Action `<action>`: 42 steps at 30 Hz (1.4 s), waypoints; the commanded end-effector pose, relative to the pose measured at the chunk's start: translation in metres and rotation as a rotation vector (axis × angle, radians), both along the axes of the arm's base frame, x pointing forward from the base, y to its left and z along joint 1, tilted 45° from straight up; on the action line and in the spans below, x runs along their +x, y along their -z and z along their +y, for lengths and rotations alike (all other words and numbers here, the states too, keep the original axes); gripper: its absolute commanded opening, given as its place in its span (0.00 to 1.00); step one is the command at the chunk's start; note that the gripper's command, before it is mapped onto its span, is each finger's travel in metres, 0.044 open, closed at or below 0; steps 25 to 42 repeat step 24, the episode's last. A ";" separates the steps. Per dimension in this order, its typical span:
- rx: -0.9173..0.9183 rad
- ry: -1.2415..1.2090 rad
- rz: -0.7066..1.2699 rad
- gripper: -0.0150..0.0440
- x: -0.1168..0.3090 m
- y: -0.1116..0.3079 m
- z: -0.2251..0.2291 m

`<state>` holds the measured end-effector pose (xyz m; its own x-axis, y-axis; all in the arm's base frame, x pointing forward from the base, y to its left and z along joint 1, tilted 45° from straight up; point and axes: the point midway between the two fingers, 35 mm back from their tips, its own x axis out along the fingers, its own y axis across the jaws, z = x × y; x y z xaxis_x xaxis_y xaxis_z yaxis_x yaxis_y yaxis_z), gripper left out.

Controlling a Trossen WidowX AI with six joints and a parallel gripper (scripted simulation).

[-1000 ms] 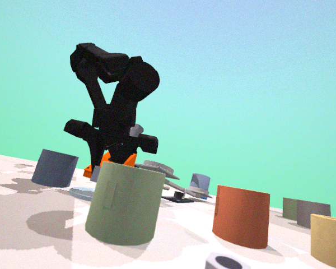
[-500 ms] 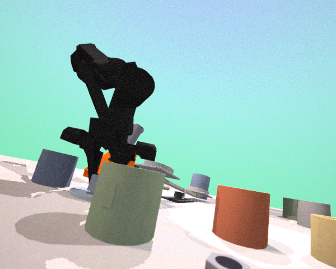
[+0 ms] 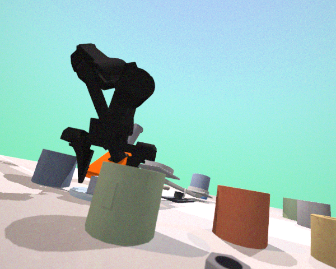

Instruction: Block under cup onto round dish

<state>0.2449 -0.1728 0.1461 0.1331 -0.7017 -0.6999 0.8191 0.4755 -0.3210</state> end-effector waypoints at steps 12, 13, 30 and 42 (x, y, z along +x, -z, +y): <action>0.007 -0.007 0.004 1.00 -0.006 -0.038 0.040; 0.006 -0.005 0.005 1.00 -0.007 -0.039 0.042; 0.008 -0.016 0.013 1.00 -0.013 -0.063 0.066; 0.008 -0.016 0.013 1.00 -0.013 -0.063 0.066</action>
